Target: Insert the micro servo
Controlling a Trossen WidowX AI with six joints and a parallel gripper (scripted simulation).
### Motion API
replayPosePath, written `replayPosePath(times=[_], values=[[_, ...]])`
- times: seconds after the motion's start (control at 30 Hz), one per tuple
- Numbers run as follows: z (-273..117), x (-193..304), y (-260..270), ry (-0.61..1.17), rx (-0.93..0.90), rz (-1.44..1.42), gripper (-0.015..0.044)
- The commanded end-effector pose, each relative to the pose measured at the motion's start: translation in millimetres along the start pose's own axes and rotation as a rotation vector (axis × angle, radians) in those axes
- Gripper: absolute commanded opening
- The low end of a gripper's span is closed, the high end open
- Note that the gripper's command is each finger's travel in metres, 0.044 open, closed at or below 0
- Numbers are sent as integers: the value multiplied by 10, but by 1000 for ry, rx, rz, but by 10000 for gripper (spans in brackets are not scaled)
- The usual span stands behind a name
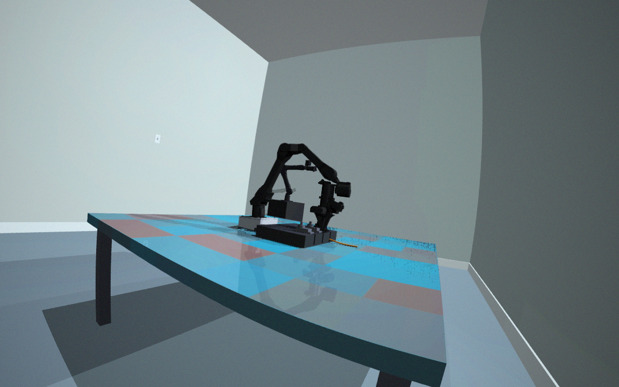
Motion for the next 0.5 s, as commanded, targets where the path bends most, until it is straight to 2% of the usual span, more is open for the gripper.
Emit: replayPosePath(times=[0.0,0.1,0.23,0.33,0.47], values=[[-70,-3,1,-1,1,-3,188],[-318,16,-4,0,1,-3,188],[-349,28,-7,0,1,-3,188],[-397,120,-8,-2,-1,-1,266],[-647,447,-32,2,0,-2,371]])
Point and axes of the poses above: the point midway between the two fingers, 35 mm back from their tips, its own z axis out along the fingers, its own y axis across the jaws, x = y × z, the point moved 3 cm from there along -z, back along the fingers, and after that the axes turned 7 degrees about z, right-handed, at the moved point
